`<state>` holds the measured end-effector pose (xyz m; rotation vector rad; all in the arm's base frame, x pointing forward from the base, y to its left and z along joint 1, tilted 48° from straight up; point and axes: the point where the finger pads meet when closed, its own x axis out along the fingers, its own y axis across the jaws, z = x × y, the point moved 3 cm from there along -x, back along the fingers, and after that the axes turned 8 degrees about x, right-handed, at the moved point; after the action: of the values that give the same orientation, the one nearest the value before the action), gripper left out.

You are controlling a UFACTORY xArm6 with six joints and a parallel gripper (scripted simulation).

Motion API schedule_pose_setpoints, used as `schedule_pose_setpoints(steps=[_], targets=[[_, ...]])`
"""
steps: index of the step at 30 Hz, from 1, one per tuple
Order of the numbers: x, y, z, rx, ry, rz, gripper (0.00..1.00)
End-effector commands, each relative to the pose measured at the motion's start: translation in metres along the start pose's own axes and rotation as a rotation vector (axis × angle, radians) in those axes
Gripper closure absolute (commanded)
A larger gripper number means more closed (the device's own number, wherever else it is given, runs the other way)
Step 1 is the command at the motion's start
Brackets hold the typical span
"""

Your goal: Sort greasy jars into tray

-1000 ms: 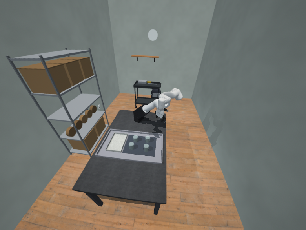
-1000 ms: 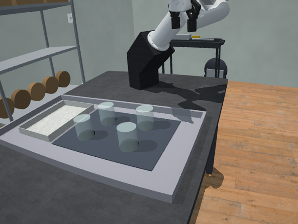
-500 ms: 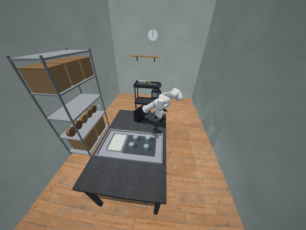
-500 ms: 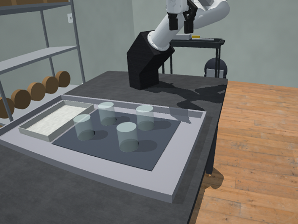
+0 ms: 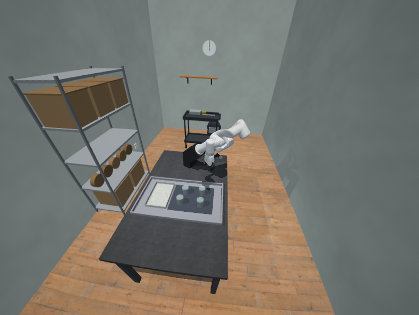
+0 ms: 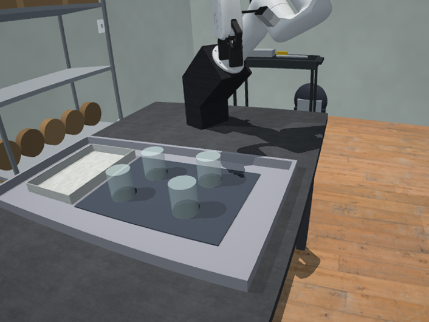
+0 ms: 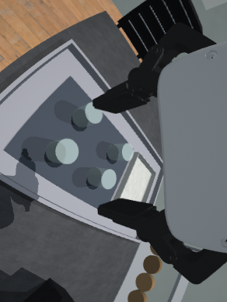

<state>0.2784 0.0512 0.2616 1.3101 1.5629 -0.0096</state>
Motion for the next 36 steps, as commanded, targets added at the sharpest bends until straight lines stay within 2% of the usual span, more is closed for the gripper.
schedule_pose_setpoints(steps=[1, 24, 25, 34, 35, 36], targets=[[0.015, -0.002, 0.026, 0.058, 0.003, 0.004, 0.00], [0.082, -0.035, 0.141, 0.363, 0.020, 0.011, 0.00], [0.067, -0.025, 0.120, 0.455, 0.016, 0.012, 0.00], [0.067, -0.025, 0.120, 0.455, 0.016, 0.012, 0.00], [0.068, -0.019, 0.126, 0.597, 0.019, 0.019, 0.00], [0.068, -0.019, 0.126, 0.597, 0.019, 0.019, 0.00]])
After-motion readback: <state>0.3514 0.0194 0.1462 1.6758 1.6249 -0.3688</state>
